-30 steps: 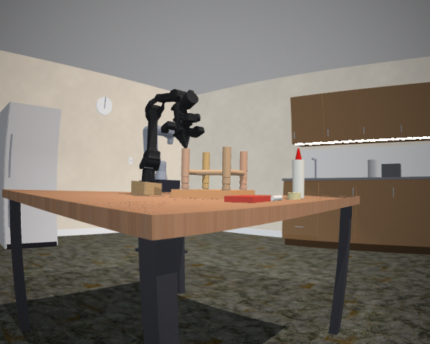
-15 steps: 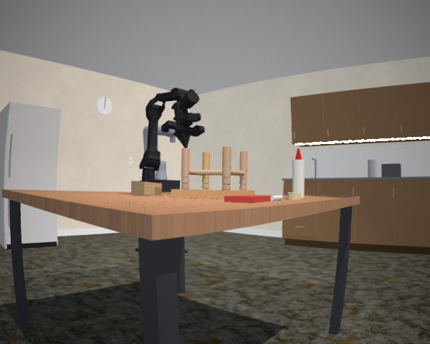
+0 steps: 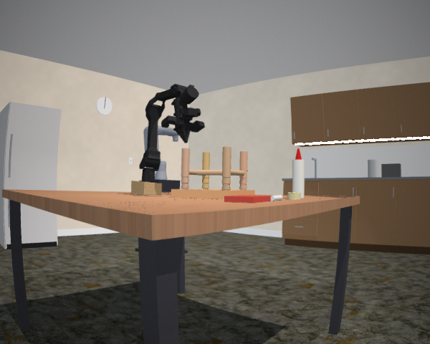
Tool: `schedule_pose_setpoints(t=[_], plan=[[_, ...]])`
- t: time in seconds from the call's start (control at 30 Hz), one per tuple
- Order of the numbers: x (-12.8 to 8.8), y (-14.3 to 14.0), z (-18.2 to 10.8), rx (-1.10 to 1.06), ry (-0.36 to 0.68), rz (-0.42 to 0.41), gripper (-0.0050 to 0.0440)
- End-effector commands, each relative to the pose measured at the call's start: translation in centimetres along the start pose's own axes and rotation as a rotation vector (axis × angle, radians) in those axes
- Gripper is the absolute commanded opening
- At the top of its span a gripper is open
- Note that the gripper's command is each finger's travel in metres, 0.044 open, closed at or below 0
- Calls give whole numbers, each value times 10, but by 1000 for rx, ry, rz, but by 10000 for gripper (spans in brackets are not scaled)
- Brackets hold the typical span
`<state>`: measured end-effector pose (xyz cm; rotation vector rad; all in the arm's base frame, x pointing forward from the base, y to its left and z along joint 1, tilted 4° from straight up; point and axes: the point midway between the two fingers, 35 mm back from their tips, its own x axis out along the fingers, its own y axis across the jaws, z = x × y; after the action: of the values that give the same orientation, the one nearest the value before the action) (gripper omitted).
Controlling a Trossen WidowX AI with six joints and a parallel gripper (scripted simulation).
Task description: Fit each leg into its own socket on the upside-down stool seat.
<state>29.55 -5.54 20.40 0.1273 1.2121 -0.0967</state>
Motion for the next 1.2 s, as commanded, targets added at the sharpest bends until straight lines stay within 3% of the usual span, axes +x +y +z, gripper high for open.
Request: schedule_pose_setpoints(t=[0.0,0.1,0.33,0.4,0.67,1.0,1.17], plan=[[-7,-1,2,-4,-12,-3,0],[-3,9,0,-28,-1,9,0],[-17,83,-17,-266,22,87,0],[-17,83,-17,-266,22,87,0],[-40,154,-56,-538,44,173,0],[-41,159,-60,-559,46,180,0],[-21,159,-67,-559,46,180,0]])
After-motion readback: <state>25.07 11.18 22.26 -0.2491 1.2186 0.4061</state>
